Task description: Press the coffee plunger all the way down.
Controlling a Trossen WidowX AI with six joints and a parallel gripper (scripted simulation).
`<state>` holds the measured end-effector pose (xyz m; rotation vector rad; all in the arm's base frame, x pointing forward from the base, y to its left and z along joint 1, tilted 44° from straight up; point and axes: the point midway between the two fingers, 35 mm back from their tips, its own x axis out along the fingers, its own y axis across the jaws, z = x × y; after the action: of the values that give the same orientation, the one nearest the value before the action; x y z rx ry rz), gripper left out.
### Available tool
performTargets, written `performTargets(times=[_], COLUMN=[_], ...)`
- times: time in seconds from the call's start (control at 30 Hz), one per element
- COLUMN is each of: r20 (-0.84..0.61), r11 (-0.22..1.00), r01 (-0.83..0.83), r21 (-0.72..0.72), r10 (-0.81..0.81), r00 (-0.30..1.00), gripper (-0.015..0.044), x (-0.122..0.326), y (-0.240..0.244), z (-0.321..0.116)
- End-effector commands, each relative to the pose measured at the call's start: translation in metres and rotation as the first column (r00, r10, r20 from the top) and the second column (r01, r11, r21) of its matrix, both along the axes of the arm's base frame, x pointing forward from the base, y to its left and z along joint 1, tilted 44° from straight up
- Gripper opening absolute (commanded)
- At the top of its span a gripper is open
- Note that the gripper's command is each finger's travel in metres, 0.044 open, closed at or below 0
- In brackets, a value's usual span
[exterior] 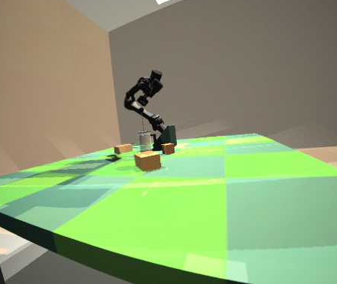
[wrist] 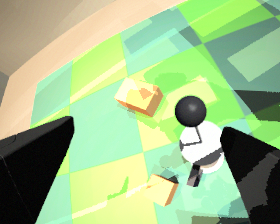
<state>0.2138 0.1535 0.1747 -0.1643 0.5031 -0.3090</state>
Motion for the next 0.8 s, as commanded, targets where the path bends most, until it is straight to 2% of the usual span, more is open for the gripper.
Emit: performTargets(times=[0.0,0.13,0.77], r20=[-0.05,-0.046,-0.059], r11=[0.858,0.858,0.862], r01=[-0.148,-0.144,-0.147], r21=[-0.491,-0.493,-0.485], r10=[0.142,0.139,0.135], r00=[0.989,0.989,0.989], gripper=[0.044,0.044,0.044], x=[-0.004,-0.004,0.009], y=[-0.02,-0.037,-0.041], z=[0.002,-0.014,-0.023])
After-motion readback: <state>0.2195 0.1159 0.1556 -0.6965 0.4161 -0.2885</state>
